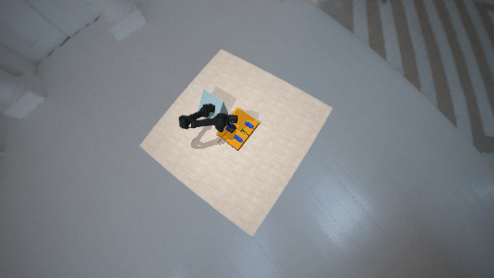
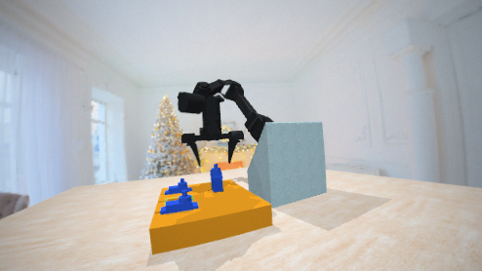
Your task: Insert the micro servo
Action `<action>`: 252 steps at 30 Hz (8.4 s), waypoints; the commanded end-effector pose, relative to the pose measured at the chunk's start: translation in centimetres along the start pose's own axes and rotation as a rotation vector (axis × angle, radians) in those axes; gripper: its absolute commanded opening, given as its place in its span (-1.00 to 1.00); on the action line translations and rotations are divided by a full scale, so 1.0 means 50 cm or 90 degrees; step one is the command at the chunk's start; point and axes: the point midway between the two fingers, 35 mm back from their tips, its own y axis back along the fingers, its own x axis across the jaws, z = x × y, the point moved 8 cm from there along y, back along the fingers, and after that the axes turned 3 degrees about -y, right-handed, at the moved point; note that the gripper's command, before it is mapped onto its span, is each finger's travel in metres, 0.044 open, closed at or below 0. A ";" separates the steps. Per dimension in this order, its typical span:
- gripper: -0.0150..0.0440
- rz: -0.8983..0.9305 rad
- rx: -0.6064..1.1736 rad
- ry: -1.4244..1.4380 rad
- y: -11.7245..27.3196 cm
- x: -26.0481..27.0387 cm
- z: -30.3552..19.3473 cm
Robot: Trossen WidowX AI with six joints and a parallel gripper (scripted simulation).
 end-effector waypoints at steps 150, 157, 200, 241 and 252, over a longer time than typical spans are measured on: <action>-0.49 0.001 -0.003 1.074 0.007 0.026 -0.121; -0.49 0.002 -0.004 1.073 0.007 0.077 -0.129; -0.49 0.003 -0.006 1.071 -0.031 0.235 -0.152; -0.49 0.002 -0.007 1.071 -0.086 0.237 -0.154; -0.49 0.002 -0.007 1.071 -0.112 0.238 -0.154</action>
